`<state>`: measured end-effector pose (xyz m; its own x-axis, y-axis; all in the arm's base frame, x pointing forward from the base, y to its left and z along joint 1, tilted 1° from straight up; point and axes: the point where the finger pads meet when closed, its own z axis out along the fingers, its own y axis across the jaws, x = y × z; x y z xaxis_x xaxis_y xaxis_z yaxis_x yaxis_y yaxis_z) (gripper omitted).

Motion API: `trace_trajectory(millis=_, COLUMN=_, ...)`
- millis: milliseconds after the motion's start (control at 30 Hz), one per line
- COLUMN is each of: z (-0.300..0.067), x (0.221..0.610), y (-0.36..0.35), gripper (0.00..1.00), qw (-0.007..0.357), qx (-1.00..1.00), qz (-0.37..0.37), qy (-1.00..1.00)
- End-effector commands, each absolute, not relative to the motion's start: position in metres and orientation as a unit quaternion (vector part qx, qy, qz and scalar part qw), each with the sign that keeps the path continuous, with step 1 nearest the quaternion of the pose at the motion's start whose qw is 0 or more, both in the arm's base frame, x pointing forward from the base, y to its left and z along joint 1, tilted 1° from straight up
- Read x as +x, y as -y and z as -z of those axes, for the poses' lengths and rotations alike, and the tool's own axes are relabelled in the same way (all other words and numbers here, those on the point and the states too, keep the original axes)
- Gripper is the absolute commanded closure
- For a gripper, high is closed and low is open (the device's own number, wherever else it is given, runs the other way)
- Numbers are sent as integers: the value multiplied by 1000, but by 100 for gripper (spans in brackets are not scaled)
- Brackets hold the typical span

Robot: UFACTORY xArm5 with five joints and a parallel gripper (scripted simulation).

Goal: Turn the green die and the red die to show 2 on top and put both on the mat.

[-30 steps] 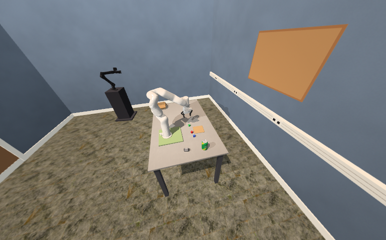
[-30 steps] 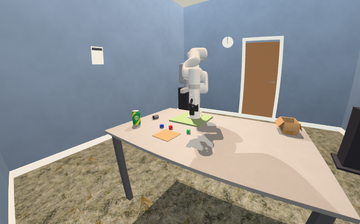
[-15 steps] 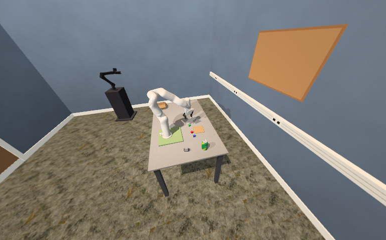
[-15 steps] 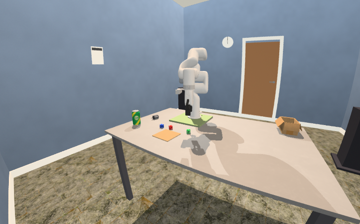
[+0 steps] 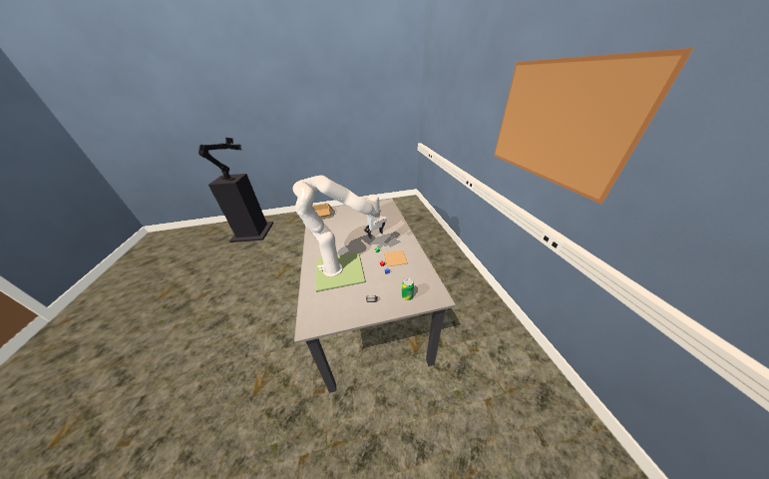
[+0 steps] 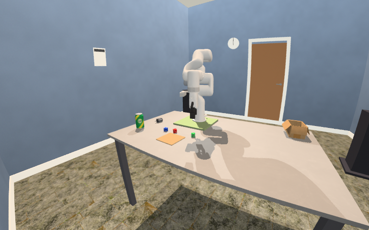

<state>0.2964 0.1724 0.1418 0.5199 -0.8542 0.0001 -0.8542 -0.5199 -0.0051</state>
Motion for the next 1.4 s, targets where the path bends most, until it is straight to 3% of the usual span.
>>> trace_trajectory(millis=0, z=-143, x=297, y=-173, gripper=0, qw=4, qx=-870, qz=2, qy=-493)
trace_trajectory(millis=1367, z=-127, x=299, y=-172, gripper=0, qw=4, qx=-529, qz=0, qy=-849)
